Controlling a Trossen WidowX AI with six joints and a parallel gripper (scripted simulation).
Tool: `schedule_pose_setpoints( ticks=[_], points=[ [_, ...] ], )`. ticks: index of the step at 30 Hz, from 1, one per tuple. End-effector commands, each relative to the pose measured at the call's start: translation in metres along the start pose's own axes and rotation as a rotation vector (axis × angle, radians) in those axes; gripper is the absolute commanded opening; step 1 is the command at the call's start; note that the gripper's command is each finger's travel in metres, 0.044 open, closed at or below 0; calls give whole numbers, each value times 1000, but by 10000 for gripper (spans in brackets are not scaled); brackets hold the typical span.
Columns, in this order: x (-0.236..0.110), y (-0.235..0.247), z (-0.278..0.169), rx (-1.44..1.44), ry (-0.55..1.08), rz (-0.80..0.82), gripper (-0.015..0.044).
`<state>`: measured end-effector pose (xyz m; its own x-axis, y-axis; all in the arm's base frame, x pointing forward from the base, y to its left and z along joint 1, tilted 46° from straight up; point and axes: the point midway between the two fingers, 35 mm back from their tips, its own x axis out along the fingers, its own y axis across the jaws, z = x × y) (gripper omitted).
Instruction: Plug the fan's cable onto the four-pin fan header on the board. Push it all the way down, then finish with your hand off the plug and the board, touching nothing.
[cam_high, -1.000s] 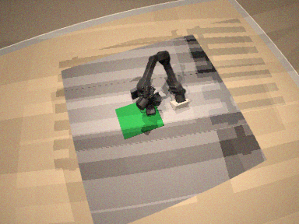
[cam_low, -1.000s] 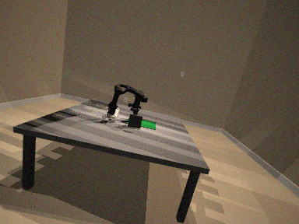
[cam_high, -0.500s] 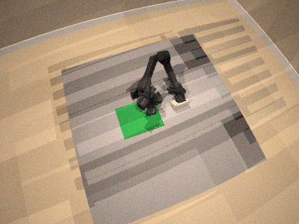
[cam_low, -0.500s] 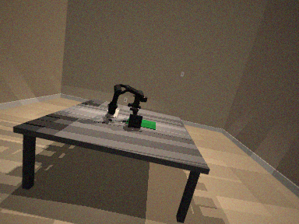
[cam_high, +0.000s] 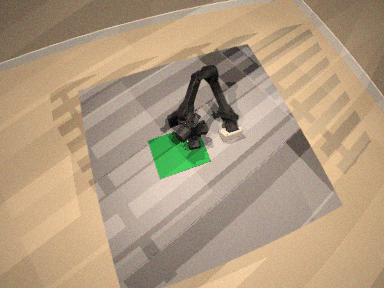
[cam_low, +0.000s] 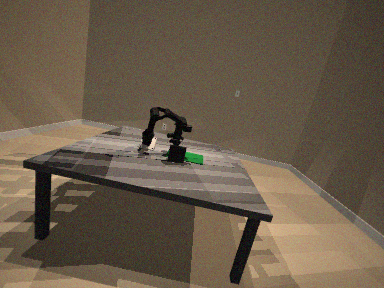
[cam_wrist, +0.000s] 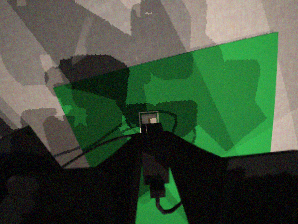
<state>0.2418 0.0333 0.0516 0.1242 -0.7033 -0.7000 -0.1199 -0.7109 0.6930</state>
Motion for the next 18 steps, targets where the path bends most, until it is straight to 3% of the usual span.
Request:
schedule_pose_setpoints(
  ticks=[1,18],
  points=[
    [2,1,0,-5,1,4,0],
    [2,1,-3,-12,1,4,0]
  ],
)
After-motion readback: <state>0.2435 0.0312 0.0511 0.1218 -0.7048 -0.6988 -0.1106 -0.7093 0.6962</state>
